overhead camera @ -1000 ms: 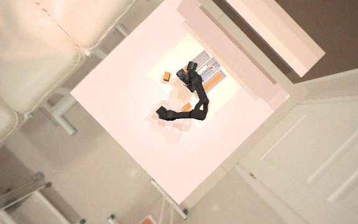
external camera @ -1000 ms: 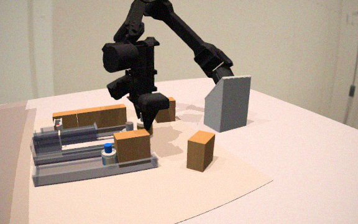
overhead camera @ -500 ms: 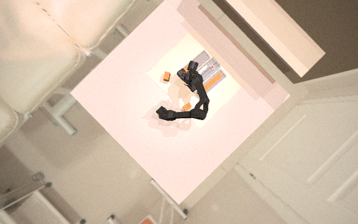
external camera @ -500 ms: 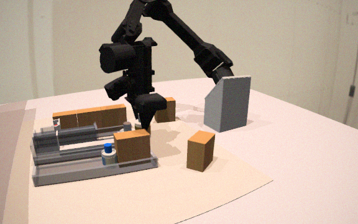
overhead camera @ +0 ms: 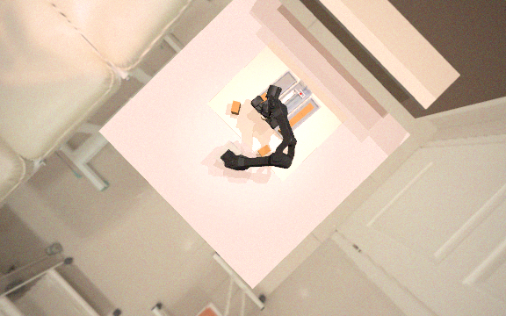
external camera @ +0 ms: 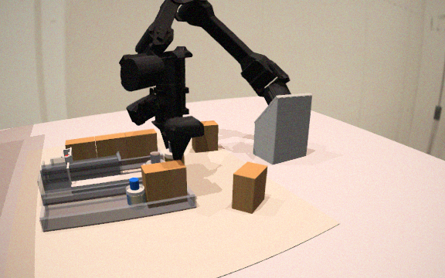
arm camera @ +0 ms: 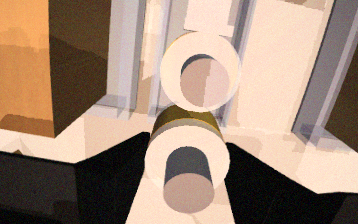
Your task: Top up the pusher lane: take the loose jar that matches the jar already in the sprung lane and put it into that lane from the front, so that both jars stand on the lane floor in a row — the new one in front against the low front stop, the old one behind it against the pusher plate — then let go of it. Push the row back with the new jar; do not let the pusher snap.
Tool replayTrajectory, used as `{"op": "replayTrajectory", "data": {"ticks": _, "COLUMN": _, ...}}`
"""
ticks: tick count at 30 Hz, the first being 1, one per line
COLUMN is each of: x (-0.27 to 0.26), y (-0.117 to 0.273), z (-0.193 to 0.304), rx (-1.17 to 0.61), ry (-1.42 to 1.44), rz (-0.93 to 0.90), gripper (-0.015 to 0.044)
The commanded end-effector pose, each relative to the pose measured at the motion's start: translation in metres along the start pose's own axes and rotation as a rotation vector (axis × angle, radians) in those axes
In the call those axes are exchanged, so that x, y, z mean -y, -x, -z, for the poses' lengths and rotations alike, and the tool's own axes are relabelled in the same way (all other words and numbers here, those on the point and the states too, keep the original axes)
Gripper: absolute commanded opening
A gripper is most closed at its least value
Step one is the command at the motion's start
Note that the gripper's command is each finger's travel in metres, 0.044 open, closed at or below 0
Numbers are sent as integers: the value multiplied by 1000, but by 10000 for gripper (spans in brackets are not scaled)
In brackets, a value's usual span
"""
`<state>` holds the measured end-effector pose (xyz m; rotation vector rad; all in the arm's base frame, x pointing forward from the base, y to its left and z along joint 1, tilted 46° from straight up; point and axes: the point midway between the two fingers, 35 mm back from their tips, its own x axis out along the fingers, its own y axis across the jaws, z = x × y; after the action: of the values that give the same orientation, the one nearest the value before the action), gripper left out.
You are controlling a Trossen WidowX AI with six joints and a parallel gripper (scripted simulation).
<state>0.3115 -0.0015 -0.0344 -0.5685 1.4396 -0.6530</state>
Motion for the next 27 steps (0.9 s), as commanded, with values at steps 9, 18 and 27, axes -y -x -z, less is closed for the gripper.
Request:
{"op": "replayTrajectory", "data": {"ticks": 9, "x": 0, "y": 1, "z": -13, "rx": 19, "ry": -12, "rz": 4, "gripper": 0}}
{"op": "replayTrajectory", "data": {"ticks": 18, "x": 0, "y": 1, "z": -17, "rx": 19, "ry": -12, "rz": 4, "gripper": 0}}
{"op": "replayTrajectory", "data": {"ticks": 27, "x": 1, "y": 2, "z": -21, "rx": 19, "ry": -12, "rz": 5, "gripper": 0}}
